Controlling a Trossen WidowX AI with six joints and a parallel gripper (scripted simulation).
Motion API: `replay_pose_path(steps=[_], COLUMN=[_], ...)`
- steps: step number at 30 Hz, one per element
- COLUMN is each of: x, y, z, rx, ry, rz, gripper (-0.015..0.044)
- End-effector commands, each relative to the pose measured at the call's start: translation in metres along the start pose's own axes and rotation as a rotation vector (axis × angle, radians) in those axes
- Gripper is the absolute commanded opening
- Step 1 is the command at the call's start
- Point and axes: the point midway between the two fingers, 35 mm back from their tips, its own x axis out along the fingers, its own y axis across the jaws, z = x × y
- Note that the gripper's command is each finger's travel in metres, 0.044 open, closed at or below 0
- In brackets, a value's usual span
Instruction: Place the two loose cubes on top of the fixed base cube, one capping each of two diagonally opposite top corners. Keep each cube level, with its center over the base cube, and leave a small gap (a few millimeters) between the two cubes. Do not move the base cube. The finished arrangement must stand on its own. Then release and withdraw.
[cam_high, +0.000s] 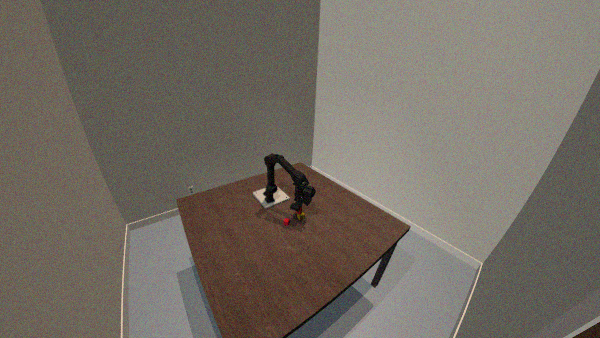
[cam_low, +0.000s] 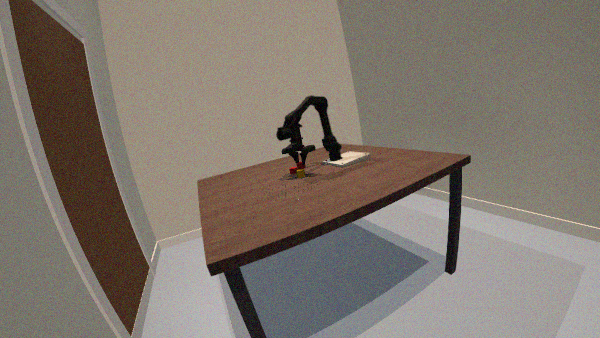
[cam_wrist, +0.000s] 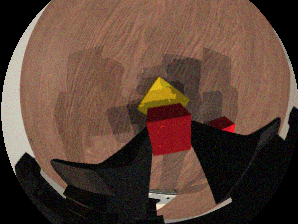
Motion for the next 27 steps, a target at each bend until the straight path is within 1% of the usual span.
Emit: replay_pose_path(steps=[1, 7, 11, 16, 27], x=[0.001, 0.001, 0.001, 0.001, -0.017], y=[0.000, 0.000, 0.000, 0.000, 0.000], z=[-0.001, -0.001, -0.001, -0.001, 0.000], rx=[-0.003, -0.003, -0.003, -0.003, 0.000], ry=[0.005, 0.005, 0.005, 0.005, 0.000], rz=[-0.002, -0.002, -0.002, -0.002, 0.000], gripper=[0.0105, 0.0105, 0.0205, 0.0205, 0.0205])
